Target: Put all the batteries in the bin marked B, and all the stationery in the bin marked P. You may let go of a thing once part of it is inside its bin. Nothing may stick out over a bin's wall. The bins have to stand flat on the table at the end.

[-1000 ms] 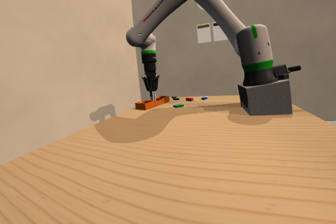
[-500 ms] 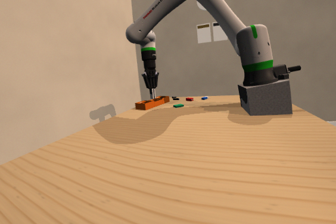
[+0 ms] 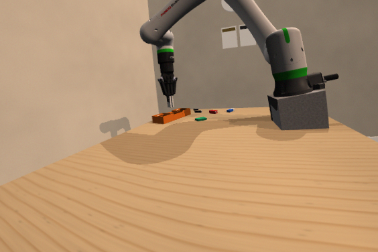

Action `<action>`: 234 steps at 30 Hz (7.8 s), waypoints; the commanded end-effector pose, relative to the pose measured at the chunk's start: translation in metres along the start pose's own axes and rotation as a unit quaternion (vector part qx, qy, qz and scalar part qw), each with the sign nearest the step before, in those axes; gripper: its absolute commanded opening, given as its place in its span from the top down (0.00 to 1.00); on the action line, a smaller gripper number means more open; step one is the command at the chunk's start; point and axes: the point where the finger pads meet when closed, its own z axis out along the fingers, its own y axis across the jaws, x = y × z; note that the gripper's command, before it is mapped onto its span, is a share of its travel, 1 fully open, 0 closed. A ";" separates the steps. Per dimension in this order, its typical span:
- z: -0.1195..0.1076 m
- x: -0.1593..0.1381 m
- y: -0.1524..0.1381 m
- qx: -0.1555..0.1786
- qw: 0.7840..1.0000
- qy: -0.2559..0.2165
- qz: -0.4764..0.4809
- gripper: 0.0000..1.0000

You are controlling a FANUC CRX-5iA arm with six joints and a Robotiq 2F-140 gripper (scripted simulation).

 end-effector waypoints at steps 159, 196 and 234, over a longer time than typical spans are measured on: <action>-0.105 -0.037 -0.030 0.000 0.990 0.000 0.142 0.69; -0.035 -0.161 0.205 0.000 0.784 -0.007 0.621 0.69; -0.006 -0.213 0.303 0.000 0.715 0.000 0.699 0.69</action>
